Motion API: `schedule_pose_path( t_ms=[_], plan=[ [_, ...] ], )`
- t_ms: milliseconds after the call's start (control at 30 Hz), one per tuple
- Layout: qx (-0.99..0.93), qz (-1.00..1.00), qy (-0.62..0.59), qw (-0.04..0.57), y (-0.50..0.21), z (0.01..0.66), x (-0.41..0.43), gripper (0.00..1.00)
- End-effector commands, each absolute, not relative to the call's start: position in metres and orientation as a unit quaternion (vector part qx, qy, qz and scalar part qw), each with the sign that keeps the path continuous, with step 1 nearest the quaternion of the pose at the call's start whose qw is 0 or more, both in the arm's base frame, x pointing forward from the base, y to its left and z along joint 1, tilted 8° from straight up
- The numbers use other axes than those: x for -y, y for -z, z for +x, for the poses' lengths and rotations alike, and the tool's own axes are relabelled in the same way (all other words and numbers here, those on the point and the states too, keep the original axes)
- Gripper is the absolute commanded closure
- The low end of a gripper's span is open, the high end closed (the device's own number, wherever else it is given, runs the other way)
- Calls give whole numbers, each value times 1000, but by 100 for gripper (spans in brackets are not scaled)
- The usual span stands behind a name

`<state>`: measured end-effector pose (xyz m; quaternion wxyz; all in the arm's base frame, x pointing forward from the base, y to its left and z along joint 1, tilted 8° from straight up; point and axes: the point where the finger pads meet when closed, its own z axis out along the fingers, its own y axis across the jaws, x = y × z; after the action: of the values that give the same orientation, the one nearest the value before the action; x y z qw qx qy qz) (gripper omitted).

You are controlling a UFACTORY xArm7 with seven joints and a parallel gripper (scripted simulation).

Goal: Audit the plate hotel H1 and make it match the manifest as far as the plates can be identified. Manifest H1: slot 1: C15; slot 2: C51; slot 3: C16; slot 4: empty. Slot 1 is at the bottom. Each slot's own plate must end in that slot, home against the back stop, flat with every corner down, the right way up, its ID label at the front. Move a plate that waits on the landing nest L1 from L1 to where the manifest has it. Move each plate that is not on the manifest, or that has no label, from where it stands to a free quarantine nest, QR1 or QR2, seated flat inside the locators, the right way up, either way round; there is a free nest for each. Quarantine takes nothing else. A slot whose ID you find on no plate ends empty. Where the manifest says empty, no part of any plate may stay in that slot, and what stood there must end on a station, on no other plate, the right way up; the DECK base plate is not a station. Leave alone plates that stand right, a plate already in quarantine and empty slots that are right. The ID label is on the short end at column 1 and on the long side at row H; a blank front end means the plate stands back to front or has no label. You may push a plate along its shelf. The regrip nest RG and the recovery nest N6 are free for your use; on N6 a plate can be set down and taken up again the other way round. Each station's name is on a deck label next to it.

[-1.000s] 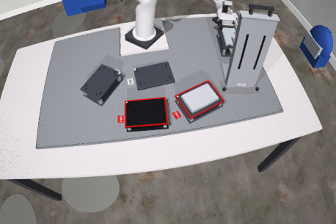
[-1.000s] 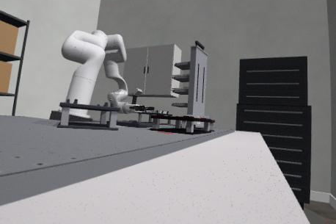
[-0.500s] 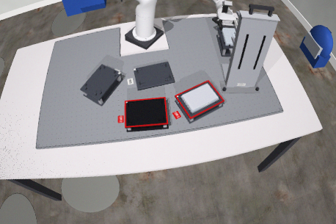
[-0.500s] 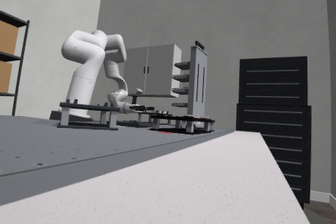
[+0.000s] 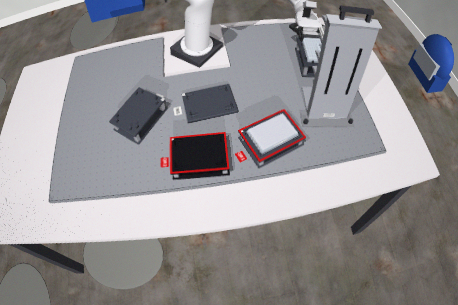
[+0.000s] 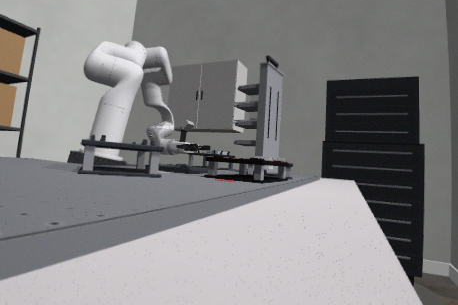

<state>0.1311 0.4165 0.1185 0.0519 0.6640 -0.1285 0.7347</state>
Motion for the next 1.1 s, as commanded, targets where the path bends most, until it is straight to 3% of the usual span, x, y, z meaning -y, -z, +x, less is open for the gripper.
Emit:
schedule_pose_path(
  t_ms=[0,1067],
  plan=[
    [130,664,-734,51,-120,131,-417,100],
    [130,664,-734,51,-136,129,-416,100]
  ],
)
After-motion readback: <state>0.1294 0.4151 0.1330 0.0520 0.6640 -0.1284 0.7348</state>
